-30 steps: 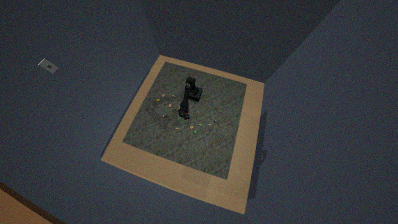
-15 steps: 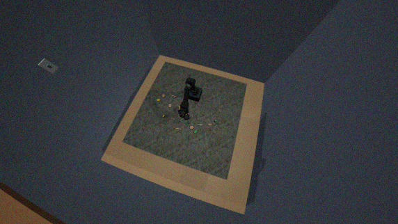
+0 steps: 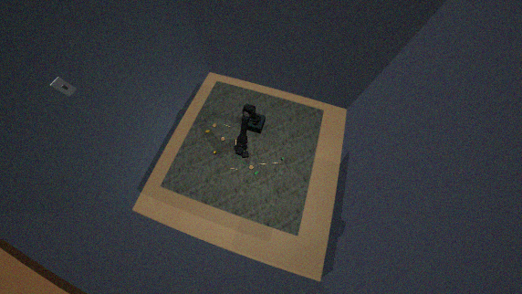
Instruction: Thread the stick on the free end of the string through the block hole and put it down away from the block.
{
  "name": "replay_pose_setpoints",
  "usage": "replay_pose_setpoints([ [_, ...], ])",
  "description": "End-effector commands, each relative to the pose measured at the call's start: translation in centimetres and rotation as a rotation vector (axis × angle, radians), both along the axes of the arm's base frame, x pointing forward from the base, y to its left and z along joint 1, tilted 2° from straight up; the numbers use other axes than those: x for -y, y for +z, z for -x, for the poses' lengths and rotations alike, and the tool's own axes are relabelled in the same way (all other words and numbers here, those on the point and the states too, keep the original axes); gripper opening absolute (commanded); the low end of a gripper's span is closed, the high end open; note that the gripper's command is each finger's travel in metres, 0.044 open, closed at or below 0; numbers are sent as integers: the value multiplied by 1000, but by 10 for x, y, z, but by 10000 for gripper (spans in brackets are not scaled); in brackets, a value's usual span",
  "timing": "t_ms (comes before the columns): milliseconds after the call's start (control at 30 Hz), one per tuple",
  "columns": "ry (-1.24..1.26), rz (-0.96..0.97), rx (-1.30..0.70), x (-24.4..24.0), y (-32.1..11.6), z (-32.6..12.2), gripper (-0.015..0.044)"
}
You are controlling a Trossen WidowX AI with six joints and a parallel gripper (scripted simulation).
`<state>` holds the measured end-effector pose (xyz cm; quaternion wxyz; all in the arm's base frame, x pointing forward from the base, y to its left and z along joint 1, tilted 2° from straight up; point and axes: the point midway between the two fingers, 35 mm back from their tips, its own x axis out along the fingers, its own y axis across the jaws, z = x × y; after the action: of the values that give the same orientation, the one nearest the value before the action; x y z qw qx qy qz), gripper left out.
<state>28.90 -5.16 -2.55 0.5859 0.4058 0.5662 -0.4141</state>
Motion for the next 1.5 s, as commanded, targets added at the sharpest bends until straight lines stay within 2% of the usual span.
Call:
replay_pose_setpoints([
  [0, 1, 3, -5, 1, -9, 1, 240],
  [600, 1, 3, -6, 1, -27, 3, 240],
  [800, -3, -1, -5, 0, -26, 3, 82],
  [1000, -3, -1, -5, 0, -26, 3, 42],
  [1067, -3, -1, -5, 0, -26, 3, 0],
  [1467, -3, -1, -5, 0, -20, 3, 0],
])
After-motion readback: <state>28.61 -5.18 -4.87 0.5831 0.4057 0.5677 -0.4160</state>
